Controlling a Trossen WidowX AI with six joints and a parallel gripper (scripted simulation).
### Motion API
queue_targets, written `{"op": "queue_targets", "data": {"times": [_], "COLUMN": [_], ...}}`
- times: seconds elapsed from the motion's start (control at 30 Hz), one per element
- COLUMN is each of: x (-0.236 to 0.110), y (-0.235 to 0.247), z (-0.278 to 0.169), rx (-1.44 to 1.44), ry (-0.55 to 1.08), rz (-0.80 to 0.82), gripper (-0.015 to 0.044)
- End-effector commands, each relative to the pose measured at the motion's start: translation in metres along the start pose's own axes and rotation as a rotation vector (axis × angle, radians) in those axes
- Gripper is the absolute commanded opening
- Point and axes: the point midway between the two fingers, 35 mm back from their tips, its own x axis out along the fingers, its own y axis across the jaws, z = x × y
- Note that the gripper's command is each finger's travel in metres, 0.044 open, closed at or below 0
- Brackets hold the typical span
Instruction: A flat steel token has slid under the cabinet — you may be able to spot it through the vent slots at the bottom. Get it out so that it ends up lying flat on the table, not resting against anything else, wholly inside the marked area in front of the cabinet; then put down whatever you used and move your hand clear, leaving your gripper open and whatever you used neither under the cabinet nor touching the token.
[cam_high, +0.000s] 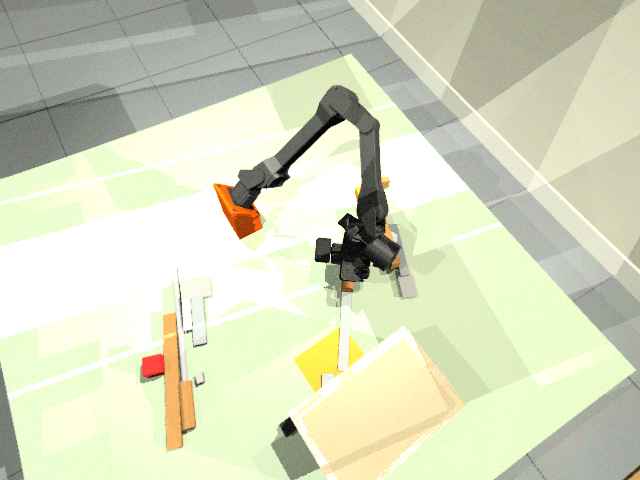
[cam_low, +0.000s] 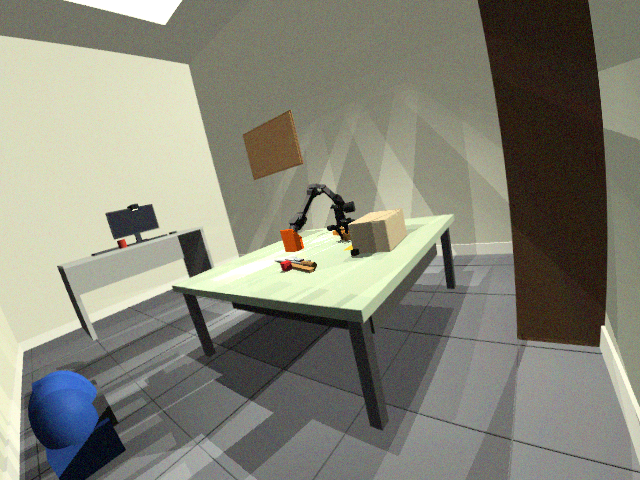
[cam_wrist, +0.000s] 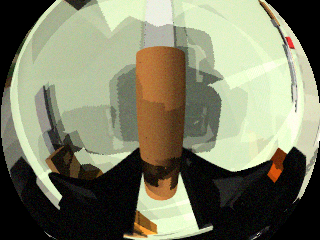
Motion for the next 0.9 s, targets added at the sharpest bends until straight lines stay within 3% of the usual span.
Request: {"op": "queue_targets", "data": {"times": [0.0, 0.87], "x": [0.001, -0.002], "y": [-0.001, 0.002], "z": [-0.007, -0.027], "rx": [0.0, 0.0], "ry": [0.002, 0.002], "rz": [-0.002, -0.001], "gripper": [0.0, 0.0]}}
